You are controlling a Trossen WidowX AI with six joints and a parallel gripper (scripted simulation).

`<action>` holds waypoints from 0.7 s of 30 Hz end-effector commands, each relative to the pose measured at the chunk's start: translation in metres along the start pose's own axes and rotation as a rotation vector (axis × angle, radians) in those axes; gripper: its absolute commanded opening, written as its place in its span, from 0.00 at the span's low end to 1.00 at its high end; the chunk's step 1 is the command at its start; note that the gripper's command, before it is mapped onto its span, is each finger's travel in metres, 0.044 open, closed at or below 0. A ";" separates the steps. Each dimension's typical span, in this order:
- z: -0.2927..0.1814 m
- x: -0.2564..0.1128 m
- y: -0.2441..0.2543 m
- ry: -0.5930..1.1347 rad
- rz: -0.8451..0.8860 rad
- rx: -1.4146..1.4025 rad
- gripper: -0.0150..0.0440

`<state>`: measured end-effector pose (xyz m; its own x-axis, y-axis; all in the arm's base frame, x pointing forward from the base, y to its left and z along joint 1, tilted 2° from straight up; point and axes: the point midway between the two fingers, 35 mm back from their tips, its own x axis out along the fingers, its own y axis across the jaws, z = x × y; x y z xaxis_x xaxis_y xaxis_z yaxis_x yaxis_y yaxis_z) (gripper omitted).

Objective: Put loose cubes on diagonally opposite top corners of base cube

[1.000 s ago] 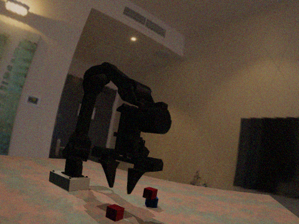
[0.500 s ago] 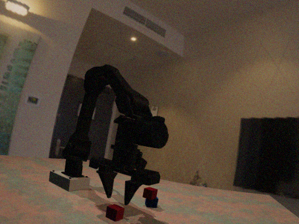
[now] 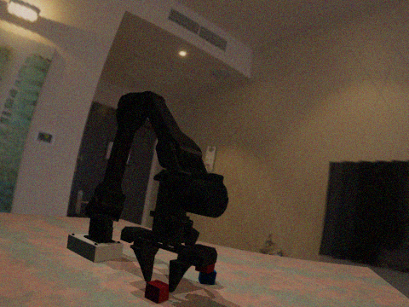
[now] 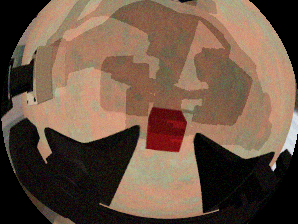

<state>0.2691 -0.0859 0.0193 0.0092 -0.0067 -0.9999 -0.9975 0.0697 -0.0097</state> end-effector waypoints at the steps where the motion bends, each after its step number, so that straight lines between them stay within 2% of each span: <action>1: 0.000 0.009 0.002 0.002 0.010 -0.005 0.70; 4: 0.000 0.012 0.003 0.002 0.010 -0.005 0.70; 10: 0.000 0.012 0.003 0.002 0.010 -0.005 0.44; 21: -0.001 -0.008 -0.001 0.003 0.010 -0.005 0.43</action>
<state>0.2680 -0.0857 0.0175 -0.0060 -0.0020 -1.0000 -0.9976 0.0686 0.0058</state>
